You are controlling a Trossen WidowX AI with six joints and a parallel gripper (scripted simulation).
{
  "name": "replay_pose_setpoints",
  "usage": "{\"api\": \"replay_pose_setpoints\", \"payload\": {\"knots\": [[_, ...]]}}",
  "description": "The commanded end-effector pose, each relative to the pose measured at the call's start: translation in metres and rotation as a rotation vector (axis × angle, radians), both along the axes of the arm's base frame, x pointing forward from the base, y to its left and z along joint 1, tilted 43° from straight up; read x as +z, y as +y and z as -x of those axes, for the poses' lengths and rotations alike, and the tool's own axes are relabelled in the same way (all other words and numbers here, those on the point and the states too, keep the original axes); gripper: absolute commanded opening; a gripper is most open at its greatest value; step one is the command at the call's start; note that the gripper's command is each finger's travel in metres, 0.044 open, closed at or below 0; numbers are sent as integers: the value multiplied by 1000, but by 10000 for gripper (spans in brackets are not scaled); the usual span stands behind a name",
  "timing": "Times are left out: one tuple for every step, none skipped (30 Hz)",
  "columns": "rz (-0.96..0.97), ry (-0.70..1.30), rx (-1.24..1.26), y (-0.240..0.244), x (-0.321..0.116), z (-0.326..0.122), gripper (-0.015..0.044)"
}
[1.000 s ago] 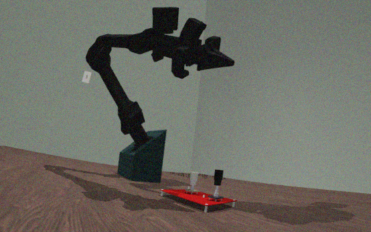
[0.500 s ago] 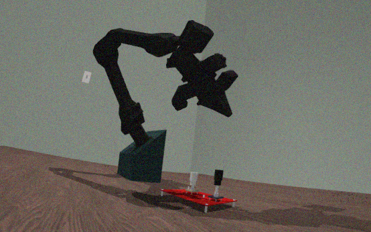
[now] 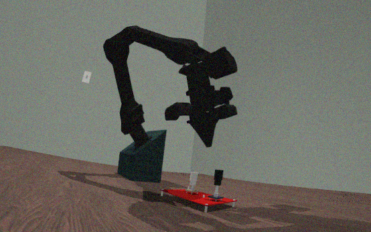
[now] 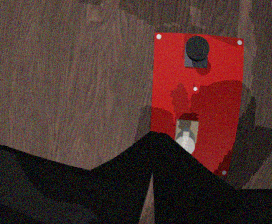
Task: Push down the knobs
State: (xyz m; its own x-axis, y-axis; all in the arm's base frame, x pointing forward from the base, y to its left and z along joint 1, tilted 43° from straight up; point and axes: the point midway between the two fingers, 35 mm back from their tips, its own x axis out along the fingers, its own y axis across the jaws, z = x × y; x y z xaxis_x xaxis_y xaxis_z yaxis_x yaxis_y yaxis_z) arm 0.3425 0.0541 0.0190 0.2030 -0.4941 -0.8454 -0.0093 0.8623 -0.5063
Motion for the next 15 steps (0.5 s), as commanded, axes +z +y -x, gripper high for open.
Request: {"api": "replay_pose_setpoints", "payload": {"knots": [[105, 59, -23, -9, -5, 9, 0], [132, 75, -27, -12, -6, 11, 0], [160, 90, -30, -15, -7, 13, 0], [187, 106, -33, -17, -7, 16, 0], [209, 118, -34, -19, -8, 17, 0], [222, 125, -35, -20, -8, 18, 0], [227, 127, -35, -21, -8, 19, 0], [227, 127, -35, -21, -8, 19, 0], [227, 127, -35, -21, -8, 19, 0], [227, 127, -35, -22, -10, 18, 0], [227, 127, -35, -27, -16, 18, 0], [227, 127, -35, -33, -21, 17, 0], [227, 127, -35, -34, -23, 17, 0], [227, 127, -35, -34, -23, 17, 0], [227, 127, -35, -34, -23, 17, 0]]}}
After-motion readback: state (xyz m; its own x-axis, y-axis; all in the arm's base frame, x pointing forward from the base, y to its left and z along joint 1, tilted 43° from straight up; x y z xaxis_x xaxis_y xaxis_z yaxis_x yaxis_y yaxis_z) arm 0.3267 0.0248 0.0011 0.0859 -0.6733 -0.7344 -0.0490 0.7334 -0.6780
